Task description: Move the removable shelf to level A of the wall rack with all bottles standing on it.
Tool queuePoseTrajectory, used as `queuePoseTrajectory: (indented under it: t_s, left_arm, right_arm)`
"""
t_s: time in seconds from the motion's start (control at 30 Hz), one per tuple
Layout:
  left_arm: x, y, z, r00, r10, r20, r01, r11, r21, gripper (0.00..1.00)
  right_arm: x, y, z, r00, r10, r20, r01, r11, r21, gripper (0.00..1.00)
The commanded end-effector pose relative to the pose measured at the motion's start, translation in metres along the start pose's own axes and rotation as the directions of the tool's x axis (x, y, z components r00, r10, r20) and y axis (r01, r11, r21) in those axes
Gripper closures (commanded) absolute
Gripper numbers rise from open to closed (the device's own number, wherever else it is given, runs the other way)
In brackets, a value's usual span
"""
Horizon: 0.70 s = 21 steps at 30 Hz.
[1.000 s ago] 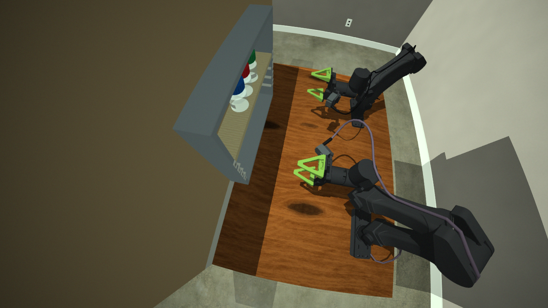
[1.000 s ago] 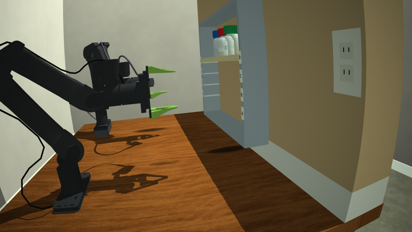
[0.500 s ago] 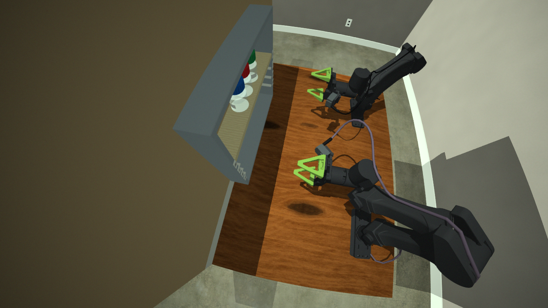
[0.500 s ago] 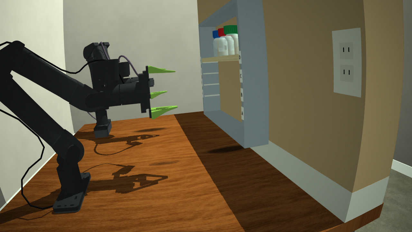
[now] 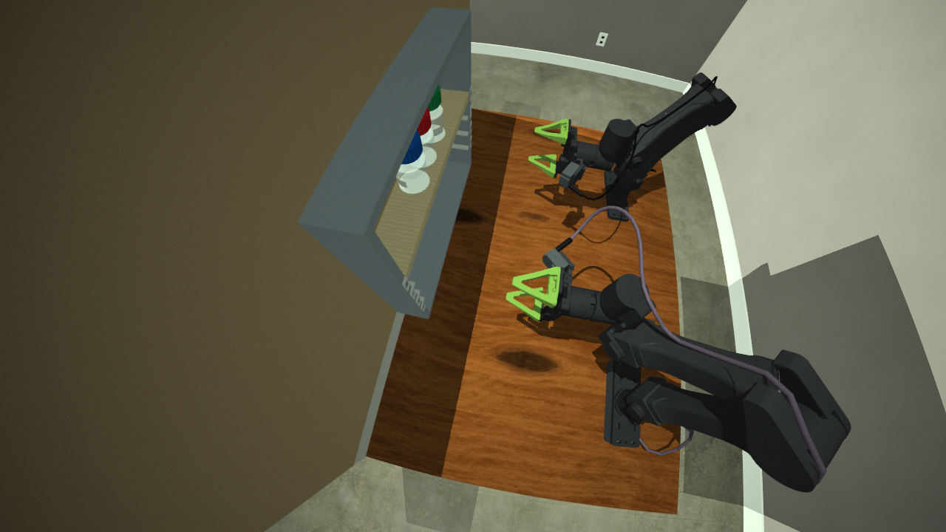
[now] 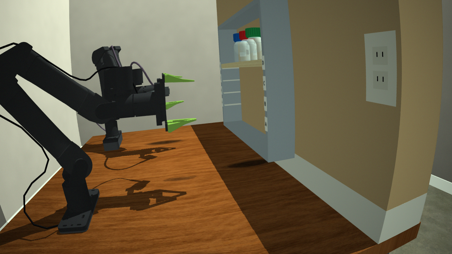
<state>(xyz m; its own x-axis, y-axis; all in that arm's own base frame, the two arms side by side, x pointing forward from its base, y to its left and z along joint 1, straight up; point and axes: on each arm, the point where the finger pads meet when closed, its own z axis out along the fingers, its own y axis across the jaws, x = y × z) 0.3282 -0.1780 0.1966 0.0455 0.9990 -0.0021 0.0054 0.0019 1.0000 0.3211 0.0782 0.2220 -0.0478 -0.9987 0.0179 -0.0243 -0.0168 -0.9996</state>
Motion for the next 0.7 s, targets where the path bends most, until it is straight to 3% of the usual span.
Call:
queuePoseTrajectory:
  t_s: [0.0,0.67]
  left_arm:
    - [0.000,-0.003,0.007,1.000,0.002,-0.001,-0.002,1.000,-0.005,0.00]
    - [0.000,-0.018,0.037,1.000,0.002,-0.001,-0.002,1.000,-0.005,0.00]
  right_arm:
    - [0.000,-0.003,0.007,1.000,0.018,0.000,-0.018,1.000,0.024,0.00]
    - [-0.001,0.012,0.037,1.000,0.018,0.000,-0.018,1.000,0.024,0.00]
